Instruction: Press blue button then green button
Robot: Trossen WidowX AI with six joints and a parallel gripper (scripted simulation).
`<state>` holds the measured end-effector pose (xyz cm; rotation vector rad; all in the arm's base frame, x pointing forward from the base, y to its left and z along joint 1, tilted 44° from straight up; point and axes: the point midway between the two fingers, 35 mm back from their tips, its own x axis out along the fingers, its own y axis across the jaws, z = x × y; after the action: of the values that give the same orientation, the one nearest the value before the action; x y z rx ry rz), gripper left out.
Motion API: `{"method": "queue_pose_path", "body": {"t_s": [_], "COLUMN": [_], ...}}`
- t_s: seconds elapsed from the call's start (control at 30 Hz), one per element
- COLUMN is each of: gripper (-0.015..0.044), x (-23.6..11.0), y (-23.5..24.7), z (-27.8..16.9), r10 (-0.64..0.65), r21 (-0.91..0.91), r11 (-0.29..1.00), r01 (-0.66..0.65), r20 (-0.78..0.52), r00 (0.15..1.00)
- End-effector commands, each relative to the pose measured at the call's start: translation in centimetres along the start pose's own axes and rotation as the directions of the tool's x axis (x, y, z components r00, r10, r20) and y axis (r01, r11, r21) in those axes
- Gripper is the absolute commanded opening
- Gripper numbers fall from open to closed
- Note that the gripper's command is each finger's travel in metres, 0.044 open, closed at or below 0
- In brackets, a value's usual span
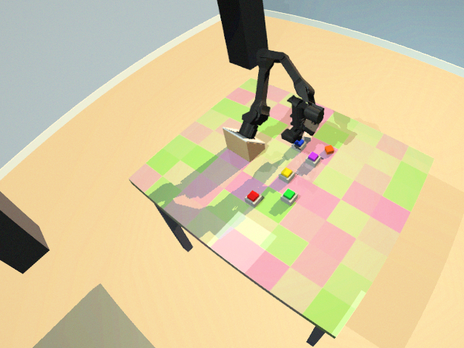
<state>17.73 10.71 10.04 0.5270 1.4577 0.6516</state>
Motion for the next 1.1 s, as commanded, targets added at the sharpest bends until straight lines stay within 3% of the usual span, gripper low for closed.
{"method": "queue_pose_path", "body": {"t_s": [0.0, 0.77, 0.93, 1.07], "gripper": [0.002, 0.002, 0.002, 0.002], "x": [0.8, 1.4, -1.8, -2.0], "y": [0.0, 0.1, 0.0, 0.0], "z": [-0.1, -0.2, -0.1, -0.2], "r10": [0.005, 0.007, 0.005, 0.005], "r21": [0.007, 0.007, 0.007, 0.007], "r11": [1.0, 1.0, 1.0, 1.0], "r01": [-0.005, -0.007, -0.005, -0.005], "r20": [-0.001, -0.001, -0.002, -0.002], "r00": [1.0, 1.0, 1.0, 1.0]}}
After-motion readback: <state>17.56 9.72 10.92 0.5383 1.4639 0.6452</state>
